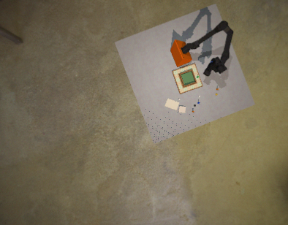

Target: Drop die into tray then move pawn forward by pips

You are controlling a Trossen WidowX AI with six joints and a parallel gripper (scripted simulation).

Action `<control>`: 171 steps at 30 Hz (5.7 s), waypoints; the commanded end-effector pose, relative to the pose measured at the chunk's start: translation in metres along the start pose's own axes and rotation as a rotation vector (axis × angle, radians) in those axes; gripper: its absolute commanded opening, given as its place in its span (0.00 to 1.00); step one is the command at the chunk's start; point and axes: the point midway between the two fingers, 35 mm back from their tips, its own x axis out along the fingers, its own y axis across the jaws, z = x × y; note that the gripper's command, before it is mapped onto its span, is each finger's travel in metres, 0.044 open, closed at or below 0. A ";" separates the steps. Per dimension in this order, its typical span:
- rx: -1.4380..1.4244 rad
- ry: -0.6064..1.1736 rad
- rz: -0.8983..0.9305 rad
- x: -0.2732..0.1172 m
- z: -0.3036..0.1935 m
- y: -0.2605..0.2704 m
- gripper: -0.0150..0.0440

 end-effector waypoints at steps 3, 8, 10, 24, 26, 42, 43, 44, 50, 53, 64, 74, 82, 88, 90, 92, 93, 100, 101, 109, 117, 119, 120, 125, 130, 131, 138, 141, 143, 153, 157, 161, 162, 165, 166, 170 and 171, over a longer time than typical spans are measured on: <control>-0.009 -0.005 0.006 -0.021 -0.001 0.006 0.25; 0.078 -0.003 0.003 -0.019 -0.004 -0.002 0.25; 0.148 -0.002 0.002 -0.018 -0.006 -0.008 0.25; 0.636 0.001 -0.009 -0.008 -0.023 -0.047 0.25; 0.704 0.001 -0.011 -0.007 -0.026 -0.053 0.25; 1.251 -0.001 -0.018 0.003 -0.053 -0.092 0.25; 1.285 -0.002 -0.017 0.003 -0.054 -0.094 0.25; 1.319 -0.002 -0.017 0.004 -0.056 -0.096 0.25; 1.523 -0.003 -0.016 0.008 -0.068 -0.108 0.25; 1.625 -0.003 -0.015 0.010 -0.074 -0.114 0.25; 1.999 -0.002 -0.007 0.017 -0.097 -0.134 0.25; 2.219 0.000 -0.001 0.021 -0.111 -0.143 0.25; 2.222 -0.006 -0.146 0.027 -0.115 -0.142 0.25; 2.209 -0.057 -0.386 0.032 -0.119 -0.141 0.25; 2.200 -0.084 -0.463 0.034 -0.121 -0.141 0.25; 2.189 -0.117 -0.536 0.035 -0.122 -0.141 0.25; 2.183 -0.135 -0.572 0.035 -0.122 -0.141 0.25; 2.123 -0.297 -0.795 0.036 -0.123 -0.141 0.25; 2.112 -0.325 -0.823 0.036 -0.123 -0.141 0.25; 2.059 -0.460 -0.930 0.035 -0.121 -0.141 0.25; 2.059 -0.461 -0.929 -0.004 -0.094 -0.124 0.25; 2.059 -0.461 -0.929 -0.003 -0.097 -0.123 0.25; 2.059 -0.461 -0.929 -0.003 -0.098 -0.123 0.25; 2.059 -0.461 -0.929 -0.003 -0.096 -0.123 0.25; 2.058 -0.456 -0.925 -0.002 -0.097 -0.123 0.25; 2.058 -0.456 -0.925 -0.002 -0.097 -0.123 0.25; 2.058 -0.456 -0.925 -0.002 -0.097 -0.123 0.30; 2.058 -0.456 -0.925 -0.002 -0.097 -0.123 0.43; 2.058 -0.456 -0.925 -0.002 -0.097 -0.123 0.52; 2.058 -0.462 -0.931 -0.043 -0.097 -0.124 0.97; 2.135 -0.257 -0.733 -0.021 -0.107 -0.130 1.00; 2.211 -0.041 -0.297 0.001 -0.113 -0.138 1.00; 2.218 -0.015 -0.176 0.004 -0.113 -0.140 1.00; 2.219 0.000 -0.001 0.005 -0.111 -0.143 1.00; 2.219 0.000 -0.001 0.005 -0.111 -0.143 1.00; 2.219 0.000 -0.001 0.005 -0.111 -0.143 1.00; 2.235 -0.010 -0.101 0.004 -0.114 -0.143 1.00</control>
